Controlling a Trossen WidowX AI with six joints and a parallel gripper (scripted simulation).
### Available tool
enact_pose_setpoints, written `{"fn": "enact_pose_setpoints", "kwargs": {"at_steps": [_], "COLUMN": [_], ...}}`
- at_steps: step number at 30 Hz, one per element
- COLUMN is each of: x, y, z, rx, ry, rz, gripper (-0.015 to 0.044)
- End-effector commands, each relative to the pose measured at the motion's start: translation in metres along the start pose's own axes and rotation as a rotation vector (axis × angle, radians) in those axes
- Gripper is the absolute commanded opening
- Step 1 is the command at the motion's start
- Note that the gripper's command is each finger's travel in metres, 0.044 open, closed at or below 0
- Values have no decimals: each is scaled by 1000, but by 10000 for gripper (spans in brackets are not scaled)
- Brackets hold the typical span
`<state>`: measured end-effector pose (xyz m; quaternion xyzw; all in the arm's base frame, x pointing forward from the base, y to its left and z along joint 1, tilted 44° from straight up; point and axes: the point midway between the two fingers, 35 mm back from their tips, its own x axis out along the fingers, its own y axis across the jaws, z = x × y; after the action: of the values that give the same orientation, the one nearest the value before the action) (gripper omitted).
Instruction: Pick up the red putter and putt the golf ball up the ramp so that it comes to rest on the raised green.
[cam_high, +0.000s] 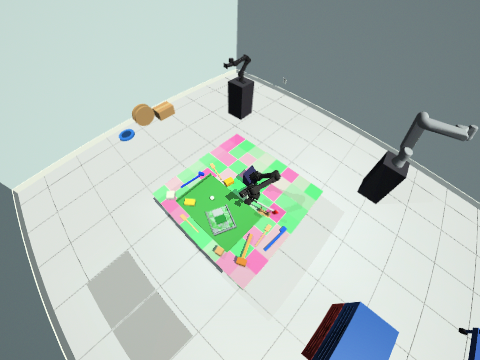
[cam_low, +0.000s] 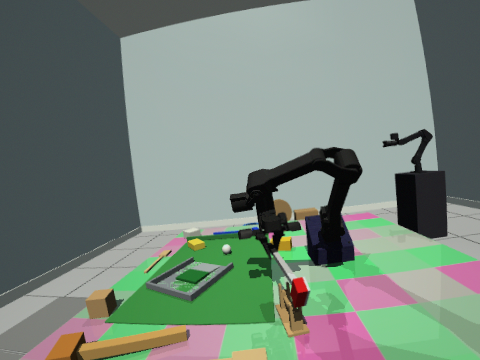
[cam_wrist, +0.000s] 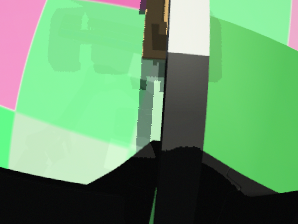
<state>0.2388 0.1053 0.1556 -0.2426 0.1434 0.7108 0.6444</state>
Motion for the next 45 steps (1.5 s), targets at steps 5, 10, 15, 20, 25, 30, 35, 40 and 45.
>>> {"fn": "enact_pose_setpoints", "kwargs": {"at_steps": [5, 10, 15, 20, 25, 30, 35, 40, 45], "x": [-15, -25, -38, -53, -67, -78, -89, -99, -106], "y": [1, -7, -12, -11, -6, 1, 11, 26, 43], "z": [4, -24, -58, -93, -127, -158, -189, -219, -247], "rx": [7, 218, 463, 704, 946, 1187, 1427, 1667, 1906], "ry": [-5, 36, 76, 108, 131, 147, 157, 161, 160], "rz": [-5, -26, -55, -89, -124, -156, -189, -222, -255], "gripper": [0, 0, 0, 0, 0, 0, 0, 0, 0]}}
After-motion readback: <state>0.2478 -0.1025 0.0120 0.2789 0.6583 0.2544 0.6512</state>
